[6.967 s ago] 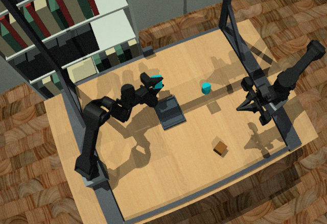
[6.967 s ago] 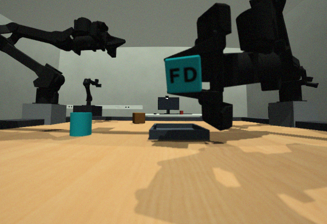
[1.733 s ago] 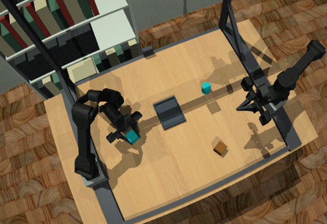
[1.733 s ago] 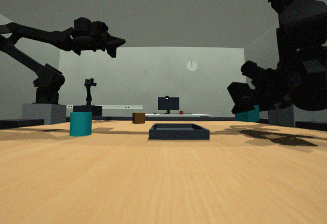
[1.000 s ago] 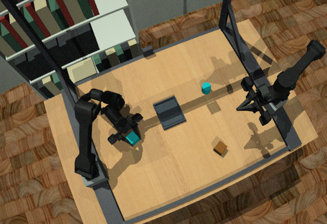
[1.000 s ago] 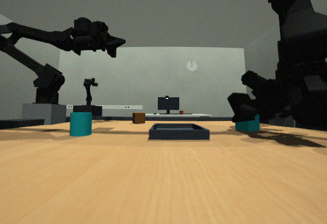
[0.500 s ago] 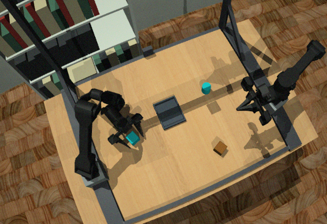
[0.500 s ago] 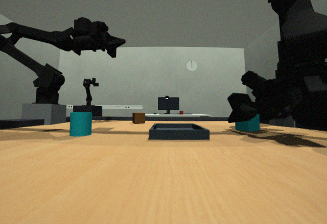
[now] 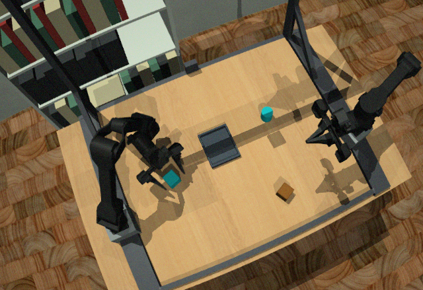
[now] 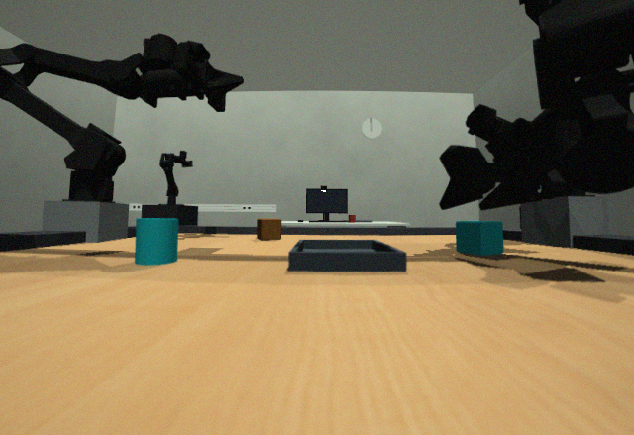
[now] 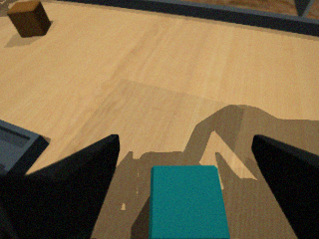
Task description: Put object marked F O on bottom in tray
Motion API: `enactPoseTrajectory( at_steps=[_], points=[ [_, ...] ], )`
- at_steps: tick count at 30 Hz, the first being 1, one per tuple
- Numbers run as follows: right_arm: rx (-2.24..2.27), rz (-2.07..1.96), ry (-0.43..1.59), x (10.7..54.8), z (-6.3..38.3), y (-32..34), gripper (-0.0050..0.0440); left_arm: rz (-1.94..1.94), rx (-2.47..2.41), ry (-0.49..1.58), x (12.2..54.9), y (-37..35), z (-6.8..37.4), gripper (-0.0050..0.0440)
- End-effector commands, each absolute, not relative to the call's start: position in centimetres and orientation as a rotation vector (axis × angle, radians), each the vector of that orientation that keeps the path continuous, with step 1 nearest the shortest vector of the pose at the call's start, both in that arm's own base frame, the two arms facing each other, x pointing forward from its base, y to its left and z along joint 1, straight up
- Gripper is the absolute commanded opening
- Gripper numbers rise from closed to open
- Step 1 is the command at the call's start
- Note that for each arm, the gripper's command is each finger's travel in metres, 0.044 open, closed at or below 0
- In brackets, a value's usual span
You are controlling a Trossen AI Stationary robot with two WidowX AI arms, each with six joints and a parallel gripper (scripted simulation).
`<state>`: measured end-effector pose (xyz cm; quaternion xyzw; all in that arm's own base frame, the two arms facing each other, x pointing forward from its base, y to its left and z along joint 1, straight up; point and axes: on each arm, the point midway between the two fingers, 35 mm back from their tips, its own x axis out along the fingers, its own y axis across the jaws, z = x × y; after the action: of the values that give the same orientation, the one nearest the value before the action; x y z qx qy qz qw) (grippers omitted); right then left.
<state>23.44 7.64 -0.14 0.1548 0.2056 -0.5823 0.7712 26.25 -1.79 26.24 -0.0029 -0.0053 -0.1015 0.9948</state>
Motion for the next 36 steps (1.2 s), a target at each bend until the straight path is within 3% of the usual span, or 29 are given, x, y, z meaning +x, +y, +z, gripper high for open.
enactPoseTrajectory(
  at_steps=[1, 8, 15, 23, 36],
  points=[
    [0.383, -1.256, 0.444, 23.8, 3.0, 8.1, 0.04, -0.204, 0.0, -0.016, 26.2, -1.8, 26.3, -0.005],
    [0.38, -1.26, 0.453, 23.9, 3.2, 8.0, 0.0376, -0.204, 0.0, -0.016, 26.2, -1.8, 26.3, -0.005],
    [0.551, -1.296, 0.718, 23.4, 3.8, 4.6, 0.0208, -0.204, 0.0, -0.016, 26.2, -1.8, 26.3, -0.005],
    [0.744, -1.161, 0.89, 24.0, 5.1, 2.8, 0.0016, -0.204, 0.0, -0.016, 26.2, -1.8, 26.3, -0.005],
    [0.913, -0.742, 0.899, 25.6, 9.0, 0.0, 0.0, -0.204, 0.0, -0.016, 26.2, -1.8, 26.3, -0.005]
  ],
)
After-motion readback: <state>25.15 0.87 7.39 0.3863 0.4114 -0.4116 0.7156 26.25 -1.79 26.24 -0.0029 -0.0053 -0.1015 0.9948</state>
